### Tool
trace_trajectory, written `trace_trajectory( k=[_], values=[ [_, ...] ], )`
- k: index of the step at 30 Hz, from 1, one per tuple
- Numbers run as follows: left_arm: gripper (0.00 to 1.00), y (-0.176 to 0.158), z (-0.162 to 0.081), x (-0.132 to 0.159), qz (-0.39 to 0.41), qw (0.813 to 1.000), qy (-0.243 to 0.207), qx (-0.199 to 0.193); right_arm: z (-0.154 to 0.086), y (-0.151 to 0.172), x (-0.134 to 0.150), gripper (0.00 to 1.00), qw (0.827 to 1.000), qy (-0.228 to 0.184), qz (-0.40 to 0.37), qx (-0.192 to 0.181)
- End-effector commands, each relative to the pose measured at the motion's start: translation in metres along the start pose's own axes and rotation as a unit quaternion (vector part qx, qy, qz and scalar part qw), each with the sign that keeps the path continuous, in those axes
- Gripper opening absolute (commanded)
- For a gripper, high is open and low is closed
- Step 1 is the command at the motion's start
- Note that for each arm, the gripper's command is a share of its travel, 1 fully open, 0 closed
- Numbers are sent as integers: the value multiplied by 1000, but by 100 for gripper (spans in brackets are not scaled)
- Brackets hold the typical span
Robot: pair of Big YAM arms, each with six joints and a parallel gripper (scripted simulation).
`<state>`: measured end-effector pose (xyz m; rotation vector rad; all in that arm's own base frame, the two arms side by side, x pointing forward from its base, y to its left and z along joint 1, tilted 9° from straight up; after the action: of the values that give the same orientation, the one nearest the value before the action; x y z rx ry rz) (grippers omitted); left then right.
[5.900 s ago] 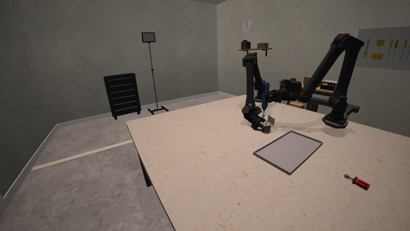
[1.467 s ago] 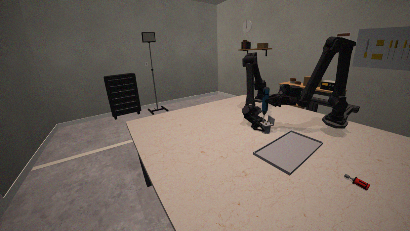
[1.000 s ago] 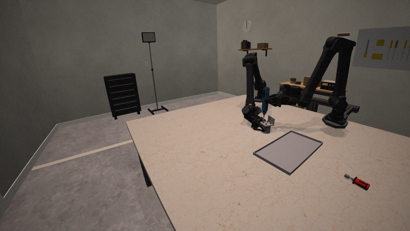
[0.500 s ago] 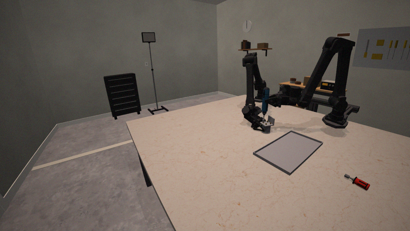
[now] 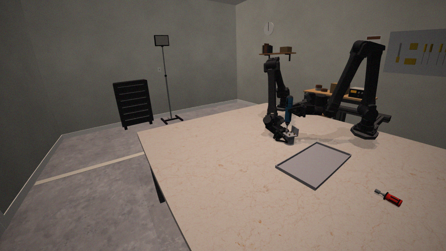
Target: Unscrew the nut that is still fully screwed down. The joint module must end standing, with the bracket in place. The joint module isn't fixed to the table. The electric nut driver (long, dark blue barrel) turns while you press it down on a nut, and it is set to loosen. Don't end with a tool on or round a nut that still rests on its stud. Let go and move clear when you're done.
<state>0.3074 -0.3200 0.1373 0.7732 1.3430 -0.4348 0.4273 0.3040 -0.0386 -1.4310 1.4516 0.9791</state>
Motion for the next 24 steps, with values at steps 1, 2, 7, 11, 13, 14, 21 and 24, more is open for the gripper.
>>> trace_trajectory(
  k=[1,2,7,11,13,14,21,24],
  values=[
    [42,7,0,-13,-8,1000,-28,-9,2,-5,-8,59,1000,-6,-11,4],
    [42,7,0,-13,-8,1000,-28,-9,2,-5,-8,59,1000,-6,-11,4],
    [42,4,0,-3,-8,1000,-18,-7,2,-5,-8,59,1000,-6,-11,4],
    [42,5,0,-5,-8,1000,-22,-7,2,-5,-8,59,1000,-6,-11,4],
    [42,5,0,-1,-8,1000,-18,-7,2,-5,-8,59,1000,-6,-11,4],
    [42,5,0,-1,-8,1000,-18,-7,2,-5,-8,59,1000,-6,-11,4],
    [42,5,0,-3,-8,1000,-20,-7,2,-5,-8,59,1000,-6,-11,4],
    [42,5,0,0,-8,1000,-18,-7,2,-5,-8,59,1000,-6,-11,4]
  ],
)
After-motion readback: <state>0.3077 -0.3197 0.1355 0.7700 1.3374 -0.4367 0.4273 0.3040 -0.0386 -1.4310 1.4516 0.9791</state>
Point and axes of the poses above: on each arm, the point where the finger pads meet when closed, its own z axis out along the fingers, its own y axis across the jaws, x = y × z, the point moved 5 cm from there along -z, back along the fingers, and after that the axes turned 6 degrees about z, right-handed, at the moved point
